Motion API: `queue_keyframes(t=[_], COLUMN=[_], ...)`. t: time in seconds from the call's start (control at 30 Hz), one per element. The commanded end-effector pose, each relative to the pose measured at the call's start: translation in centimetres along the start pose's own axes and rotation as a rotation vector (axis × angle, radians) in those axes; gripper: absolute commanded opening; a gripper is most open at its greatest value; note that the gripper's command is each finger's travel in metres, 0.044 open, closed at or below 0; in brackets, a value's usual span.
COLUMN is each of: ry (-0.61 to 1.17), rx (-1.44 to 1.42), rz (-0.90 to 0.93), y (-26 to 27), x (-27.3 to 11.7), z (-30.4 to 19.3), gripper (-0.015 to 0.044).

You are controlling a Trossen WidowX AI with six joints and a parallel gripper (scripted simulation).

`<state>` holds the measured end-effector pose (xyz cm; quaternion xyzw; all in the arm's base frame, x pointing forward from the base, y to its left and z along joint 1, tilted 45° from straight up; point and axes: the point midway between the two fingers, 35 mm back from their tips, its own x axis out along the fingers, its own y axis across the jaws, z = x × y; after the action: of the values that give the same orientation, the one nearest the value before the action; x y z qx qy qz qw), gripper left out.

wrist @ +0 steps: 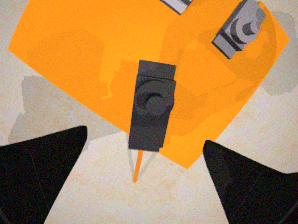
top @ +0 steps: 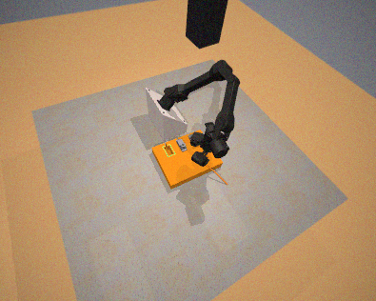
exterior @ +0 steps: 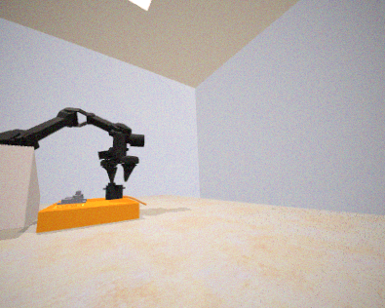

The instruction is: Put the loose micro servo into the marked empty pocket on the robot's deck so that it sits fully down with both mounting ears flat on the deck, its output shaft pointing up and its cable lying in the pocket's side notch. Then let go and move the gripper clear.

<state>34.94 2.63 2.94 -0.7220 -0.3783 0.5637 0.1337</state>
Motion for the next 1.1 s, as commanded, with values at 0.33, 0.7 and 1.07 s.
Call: queue_keyframes(t=[0.33, 0.7, 1.07], ry=[0.003, 0.003, 0.003], rx=[0.008, 0.008, 0.008], rz=[-0.006, -0.006, -0.006], y=[-0.1, -0.1, -0.1], x=[2.0, 2.2, 2.1], z=[0.1, 0.1, 0.1], gripper=[0.044, 0.023, 0.0059])
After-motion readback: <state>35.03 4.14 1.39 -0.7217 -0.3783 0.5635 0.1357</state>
